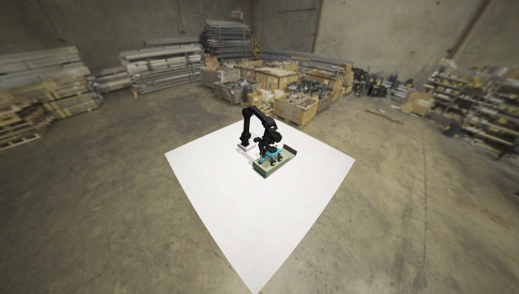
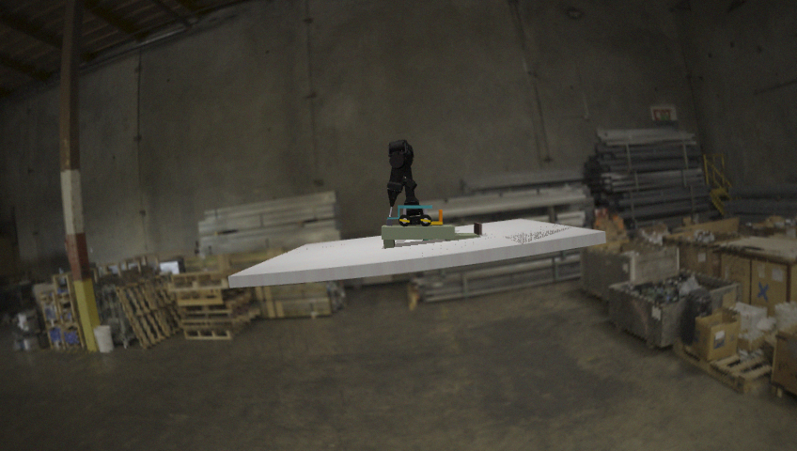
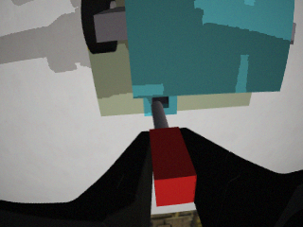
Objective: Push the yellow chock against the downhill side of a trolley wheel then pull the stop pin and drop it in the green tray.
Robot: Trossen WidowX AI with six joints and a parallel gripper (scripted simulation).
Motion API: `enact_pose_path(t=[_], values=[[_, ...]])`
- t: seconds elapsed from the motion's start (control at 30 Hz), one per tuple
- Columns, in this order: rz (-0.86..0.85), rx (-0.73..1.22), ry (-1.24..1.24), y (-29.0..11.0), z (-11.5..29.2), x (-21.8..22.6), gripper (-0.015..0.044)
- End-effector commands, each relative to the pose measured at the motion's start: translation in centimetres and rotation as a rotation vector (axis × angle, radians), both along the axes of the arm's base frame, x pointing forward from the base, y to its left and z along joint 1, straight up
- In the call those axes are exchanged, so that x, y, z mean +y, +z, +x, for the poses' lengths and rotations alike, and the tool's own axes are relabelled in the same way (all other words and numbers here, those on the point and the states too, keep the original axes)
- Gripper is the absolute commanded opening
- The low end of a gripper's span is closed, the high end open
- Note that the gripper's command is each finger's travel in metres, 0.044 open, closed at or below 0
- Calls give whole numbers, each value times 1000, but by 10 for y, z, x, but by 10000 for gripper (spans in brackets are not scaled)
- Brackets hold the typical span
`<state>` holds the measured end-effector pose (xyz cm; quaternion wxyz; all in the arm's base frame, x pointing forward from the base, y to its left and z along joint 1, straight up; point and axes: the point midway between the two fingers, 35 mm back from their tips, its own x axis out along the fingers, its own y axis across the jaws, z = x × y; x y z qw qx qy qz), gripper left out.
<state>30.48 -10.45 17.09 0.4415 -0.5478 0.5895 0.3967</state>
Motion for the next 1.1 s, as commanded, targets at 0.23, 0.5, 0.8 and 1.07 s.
enact_pose_path(t=[0.23,0.5,0.8,1.07], values=[[-7,-14,-6,8,1,-1,0],[-7,-14,-6,10,2,-2,0],[-7,-14,-6,12,0,-10,0],[-9,-14,-6,14,-1,-23,0]])
